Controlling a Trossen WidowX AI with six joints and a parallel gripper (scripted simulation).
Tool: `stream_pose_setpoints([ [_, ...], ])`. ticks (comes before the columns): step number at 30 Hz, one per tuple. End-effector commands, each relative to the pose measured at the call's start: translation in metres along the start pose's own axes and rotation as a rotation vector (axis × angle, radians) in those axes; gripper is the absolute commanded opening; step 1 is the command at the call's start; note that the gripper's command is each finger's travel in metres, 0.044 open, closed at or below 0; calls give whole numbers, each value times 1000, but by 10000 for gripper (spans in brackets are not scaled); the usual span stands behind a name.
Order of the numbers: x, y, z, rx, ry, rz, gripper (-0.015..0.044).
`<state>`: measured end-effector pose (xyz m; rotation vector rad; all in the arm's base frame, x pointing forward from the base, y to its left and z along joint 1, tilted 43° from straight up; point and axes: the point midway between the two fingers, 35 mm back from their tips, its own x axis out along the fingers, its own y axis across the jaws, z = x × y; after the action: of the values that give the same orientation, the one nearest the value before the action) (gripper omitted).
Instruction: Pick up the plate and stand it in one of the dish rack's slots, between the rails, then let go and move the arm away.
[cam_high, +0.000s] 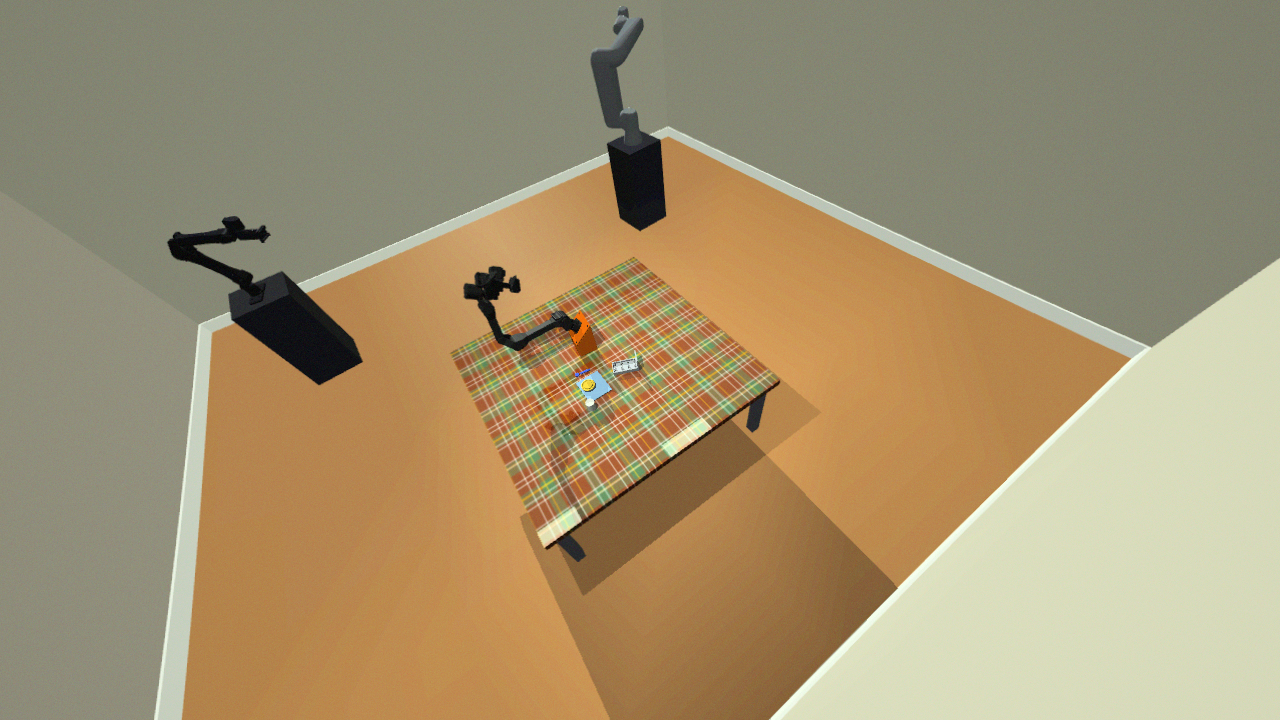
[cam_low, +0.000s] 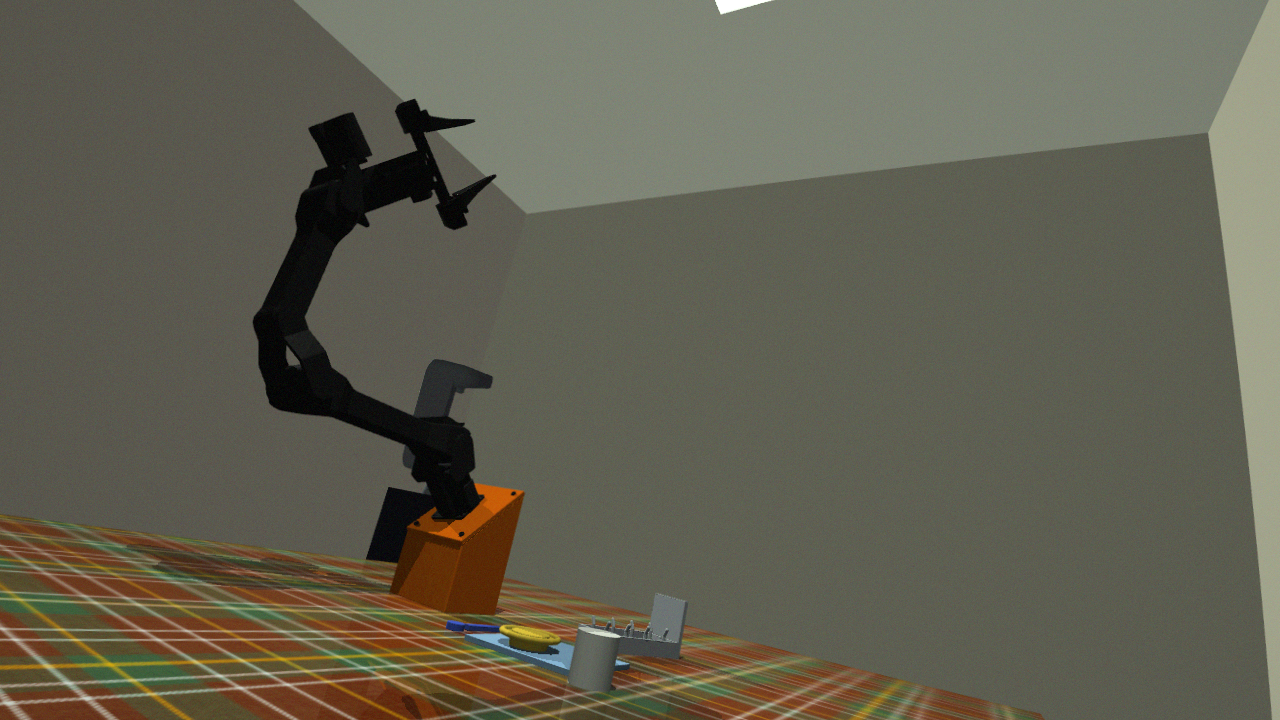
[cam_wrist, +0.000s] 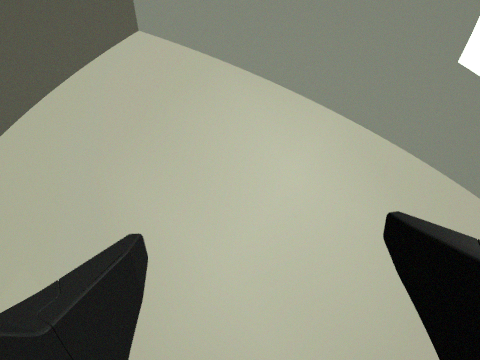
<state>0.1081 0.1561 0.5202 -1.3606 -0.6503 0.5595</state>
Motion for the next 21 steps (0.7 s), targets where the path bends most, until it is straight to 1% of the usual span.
stream_pose_setpoints([
  [1,19,19,1,-2,66,52,400],
  [11,66,70,-21,42,290,171,400],
  [21,96,117,-68,111,531,255,400],
])
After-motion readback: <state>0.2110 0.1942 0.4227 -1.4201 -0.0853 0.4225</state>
